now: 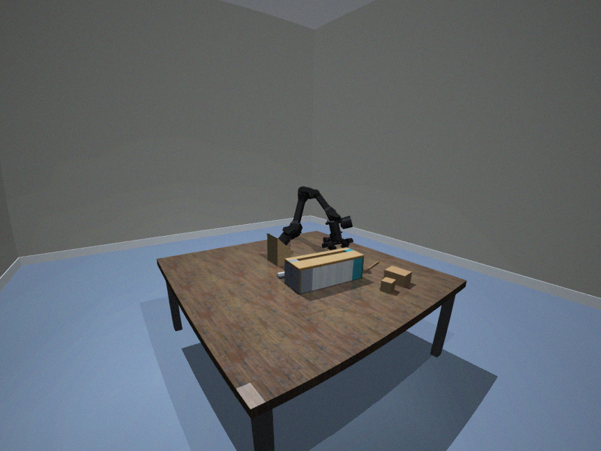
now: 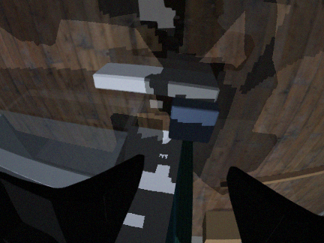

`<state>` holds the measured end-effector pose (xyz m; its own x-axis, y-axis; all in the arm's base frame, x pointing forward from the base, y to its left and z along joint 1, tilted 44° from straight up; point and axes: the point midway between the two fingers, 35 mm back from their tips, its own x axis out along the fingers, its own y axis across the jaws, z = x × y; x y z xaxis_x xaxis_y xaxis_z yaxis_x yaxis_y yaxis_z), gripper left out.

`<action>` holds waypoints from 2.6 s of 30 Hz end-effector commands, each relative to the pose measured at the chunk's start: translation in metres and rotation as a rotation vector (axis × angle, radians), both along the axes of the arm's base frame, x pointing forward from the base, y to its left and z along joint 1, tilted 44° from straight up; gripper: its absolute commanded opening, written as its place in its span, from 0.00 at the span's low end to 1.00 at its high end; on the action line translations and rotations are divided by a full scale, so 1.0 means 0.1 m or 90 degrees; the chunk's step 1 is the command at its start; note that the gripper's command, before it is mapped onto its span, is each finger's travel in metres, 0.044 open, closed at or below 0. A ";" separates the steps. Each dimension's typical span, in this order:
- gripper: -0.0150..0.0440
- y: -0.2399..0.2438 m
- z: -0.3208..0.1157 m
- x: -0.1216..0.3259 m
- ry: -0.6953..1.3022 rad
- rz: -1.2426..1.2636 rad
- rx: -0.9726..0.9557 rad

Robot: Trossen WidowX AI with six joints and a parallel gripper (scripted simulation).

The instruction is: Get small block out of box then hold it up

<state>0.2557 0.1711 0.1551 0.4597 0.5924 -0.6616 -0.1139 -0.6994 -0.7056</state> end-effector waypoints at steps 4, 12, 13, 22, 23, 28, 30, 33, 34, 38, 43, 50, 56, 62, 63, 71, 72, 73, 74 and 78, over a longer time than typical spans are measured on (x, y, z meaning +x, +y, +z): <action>0.74 0.09 -0.10 0.02 0.004 -0.003 -0.002; 0.74 0.18 -0.19 0.03 0.004 -0.003 -0.001; 0.74 0.20 -0.20 0.04 0.004 -0.003 -0.001; 0.74 0.30 -0.30 0.04 0.004 -0.003 0.000; 0.74 0.32 -0.31 0.04 0.004 -0.003 0.000; 0.74 0.36 -0.35 0.04 0.003 -0.003 0.000; 0.65 0.36 -0.35 0.04 0.003 -0.003 0.000; 0.51 0.36 -0.35 0.04 0.003 -0.003 0.000; 0.47 0.36 -0.35 0.04 0.003 -0.003 0.000; 0.36 0.36 -0.35 0.04 0.003 -0.003 0.000; 0.25 0.26 -0.25 0.05 0.003 -0.002 -0.001; 0.25 -0.02 0.04 0.02 0.003 0.001 -0.002; 0.25 -0.08 0.10 0.00 0.003 0.001 -0.002; 0.25 -0.14 0.06 0.00 0.082 -0.075 0.048; 0.25 -0.16 0.05 0.00 0.100 -0.093 0.059; 0.25 -0.27 0.00 -0.01 0.240 -0.232 0.147; 0.25 -0.29 0.00 -0.01 0.258 -0.250 0.158; 0.25 -0.30 -0.01 -0.01 0.275 -0.268 0.169; 0.25 -0.31 -0.02 -0.01 0.293 -0.285 0.180; 0.25 -0.37 -0.04 -0.02 0.363 -0.357 0.224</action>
<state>0.2536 0.1396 0.1528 0.4083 0.5890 -0.6974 -0.6936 -0.2965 -0.6565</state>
